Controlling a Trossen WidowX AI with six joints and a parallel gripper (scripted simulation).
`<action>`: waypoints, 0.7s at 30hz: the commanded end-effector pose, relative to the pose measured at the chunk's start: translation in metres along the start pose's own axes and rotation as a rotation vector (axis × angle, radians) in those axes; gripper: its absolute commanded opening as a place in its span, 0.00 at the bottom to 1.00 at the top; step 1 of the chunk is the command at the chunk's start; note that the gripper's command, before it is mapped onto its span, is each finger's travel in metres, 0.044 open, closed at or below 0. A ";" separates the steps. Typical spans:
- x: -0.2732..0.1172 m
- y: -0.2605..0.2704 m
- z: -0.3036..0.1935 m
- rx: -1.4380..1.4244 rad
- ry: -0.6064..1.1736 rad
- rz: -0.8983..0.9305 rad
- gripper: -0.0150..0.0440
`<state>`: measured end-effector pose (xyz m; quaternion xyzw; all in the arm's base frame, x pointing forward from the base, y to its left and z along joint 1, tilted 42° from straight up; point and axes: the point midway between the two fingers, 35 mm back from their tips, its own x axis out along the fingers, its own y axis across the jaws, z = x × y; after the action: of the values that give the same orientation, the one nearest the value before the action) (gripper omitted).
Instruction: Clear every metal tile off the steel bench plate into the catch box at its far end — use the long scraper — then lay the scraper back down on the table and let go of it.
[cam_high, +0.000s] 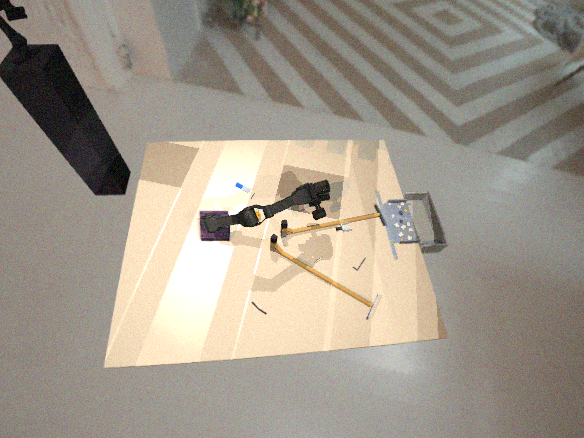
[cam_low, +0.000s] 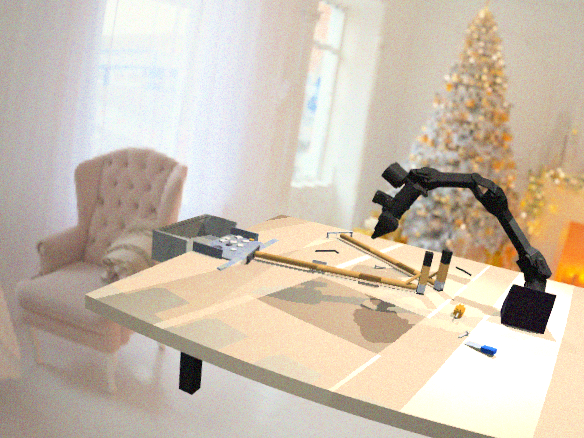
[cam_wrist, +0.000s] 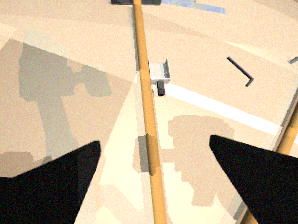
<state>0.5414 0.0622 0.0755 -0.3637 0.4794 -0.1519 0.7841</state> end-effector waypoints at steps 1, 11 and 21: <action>0.017 0.004 -0.005 0.002 0.036 0.011 1.00; 0.060 0.007 -0.019 0.011 0.129 0.031 1.00; 0.101 0.011 -0.040 0.024 0.223 0.053 1.00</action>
<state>0.5566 0.0015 0.0042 -0.3291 0.5593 -0.1748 0.7405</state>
